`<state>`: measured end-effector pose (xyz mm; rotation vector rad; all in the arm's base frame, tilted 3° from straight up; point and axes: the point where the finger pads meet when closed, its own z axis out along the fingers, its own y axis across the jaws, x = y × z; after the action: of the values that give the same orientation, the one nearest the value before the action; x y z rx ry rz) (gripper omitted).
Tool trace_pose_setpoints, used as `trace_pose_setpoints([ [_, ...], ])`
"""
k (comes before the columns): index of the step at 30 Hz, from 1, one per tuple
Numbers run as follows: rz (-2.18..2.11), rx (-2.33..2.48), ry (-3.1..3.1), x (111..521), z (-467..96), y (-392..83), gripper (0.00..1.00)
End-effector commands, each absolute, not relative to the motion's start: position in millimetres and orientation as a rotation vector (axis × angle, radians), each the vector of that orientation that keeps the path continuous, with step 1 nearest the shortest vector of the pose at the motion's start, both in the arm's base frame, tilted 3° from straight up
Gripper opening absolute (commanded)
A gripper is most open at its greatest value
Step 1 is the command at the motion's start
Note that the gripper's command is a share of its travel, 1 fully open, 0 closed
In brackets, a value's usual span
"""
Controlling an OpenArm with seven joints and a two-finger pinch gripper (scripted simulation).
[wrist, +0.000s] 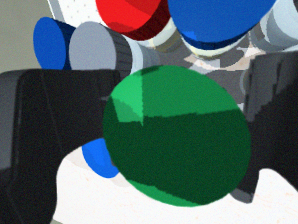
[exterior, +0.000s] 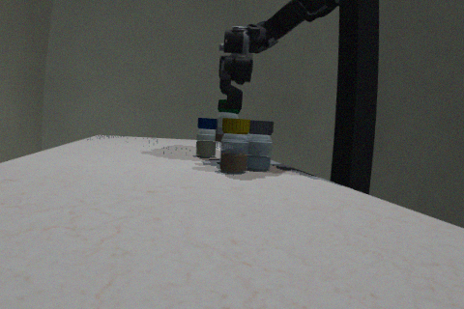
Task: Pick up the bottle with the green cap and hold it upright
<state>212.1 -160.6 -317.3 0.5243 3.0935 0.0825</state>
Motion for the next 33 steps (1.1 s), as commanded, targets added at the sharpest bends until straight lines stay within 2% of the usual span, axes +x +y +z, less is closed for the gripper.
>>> trace_pose_setpoints([
  [1, 0.079, 0.537, 3.091, 213, -312, -161, 0.0],
  [33, 0.082, 0.534, 3.095, 213, -301, -161, 0.0],
])
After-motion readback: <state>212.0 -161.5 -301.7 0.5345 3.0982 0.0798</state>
